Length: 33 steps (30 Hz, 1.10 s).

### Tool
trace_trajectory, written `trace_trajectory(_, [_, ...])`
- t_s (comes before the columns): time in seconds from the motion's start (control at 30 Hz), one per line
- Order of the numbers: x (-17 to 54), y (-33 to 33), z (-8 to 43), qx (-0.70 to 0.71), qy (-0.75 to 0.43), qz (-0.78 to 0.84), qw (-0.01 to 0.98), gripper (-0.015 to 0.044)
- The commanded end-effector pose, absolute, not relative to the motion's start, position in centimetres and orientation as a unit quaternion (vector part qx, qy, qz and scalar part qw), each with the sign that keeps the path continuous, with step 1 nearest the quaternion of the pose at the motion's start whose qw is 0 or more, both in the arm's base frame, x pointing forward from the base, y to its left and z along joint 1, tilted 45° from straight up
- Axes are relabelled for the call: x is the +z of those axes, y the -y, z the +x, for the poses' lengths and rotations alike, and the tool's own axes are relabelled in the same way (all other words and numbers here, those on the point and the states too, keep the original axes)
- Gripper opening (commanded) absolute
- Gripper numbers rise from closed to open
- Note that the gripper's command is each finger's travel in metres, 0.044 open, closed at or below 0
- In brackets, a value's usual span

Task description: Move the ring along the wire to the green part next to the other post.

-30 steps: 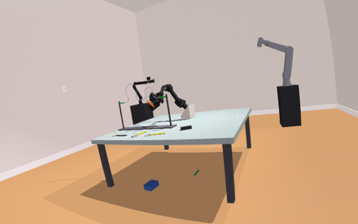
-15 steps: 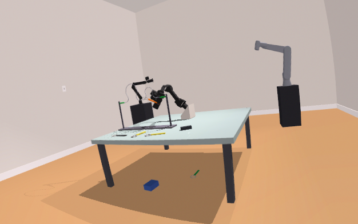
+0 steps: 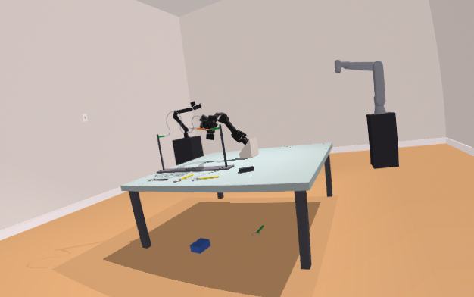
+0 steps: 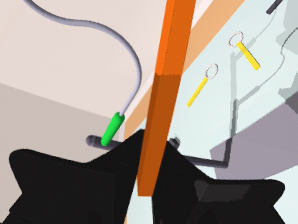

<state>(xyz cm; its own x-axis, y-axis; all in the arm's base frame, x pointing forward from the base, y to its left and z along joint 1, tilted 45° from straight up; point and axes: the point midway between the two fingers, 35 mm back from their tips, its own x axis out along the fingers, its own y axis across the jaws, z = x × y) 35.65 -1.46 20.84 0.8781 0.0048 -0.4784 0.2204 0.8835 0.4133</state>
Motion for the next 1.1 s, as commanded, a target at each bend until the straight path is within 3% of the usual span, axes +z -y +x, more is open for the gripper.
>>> trace_trajectory(0.0, [21.7, 0.2, 35.8, -0.043, -0.237, 0.277, 0.930, -0.0150])
trace_trajectory(0.57, [25.2, -3.5, 36.2, -0.001, -0.224, 0.415, 0.882, -0.0150])
trace_trajectory(1.07, [26.1, -3.9, 36.3, -0.007, -0.226, 0.396, 0.890, -0.0150])
